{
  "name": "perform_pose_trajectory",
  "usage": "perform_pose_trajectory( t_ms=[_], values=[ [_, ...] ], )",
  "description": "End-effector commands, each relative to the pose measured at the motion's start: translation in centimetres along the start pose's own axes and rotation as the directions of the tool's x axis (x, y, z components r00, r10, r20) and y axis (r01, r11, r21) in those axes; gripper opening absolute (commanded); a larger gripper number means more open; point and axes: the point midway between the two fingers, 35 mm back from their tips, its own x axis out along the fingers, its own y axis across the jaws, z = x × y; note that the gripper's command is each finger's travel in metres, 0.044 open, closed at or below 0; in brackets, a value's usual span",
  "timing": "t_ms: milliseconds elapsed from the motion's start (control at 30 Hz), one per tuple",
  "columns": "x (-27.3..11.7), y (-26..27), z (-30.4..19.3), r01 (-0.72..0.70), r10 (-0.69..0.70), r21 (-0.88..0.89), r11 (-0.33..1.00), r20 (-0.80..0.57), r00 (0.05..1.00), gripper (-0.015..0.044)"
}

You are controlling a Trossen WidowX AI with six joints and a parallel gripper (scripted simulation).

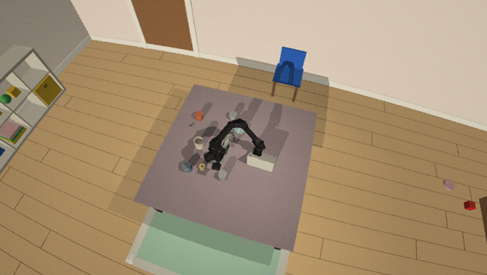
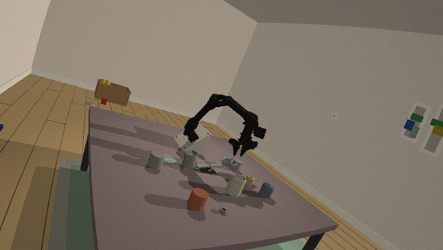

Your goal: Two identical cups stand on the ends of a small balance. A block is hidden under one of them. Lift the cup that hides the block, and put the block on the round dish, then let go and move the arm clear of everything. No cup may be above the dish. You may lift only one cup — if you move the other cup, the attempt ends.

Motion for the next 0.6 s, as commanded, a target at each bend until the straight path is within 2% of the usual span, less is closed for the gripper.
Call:
perform_pose_trajectory(
  t_ms=[0, 267, 567],
  values=[
    [-0.5, -0.9, 0.5, 0.002, -0.002, 0.15, 0.989, 0.004, 1.0, 0.026],
    [-0.9, -2.3, 1.0, 0.009, -0.012, 0.415, 0.91, 0.005, 1.0, 0.026],
    [-1.4, -3.9, 1.6, 0.014, -0.024, 0.674, 0.738, 0.005, 1.0, 0.026]
  ],
)
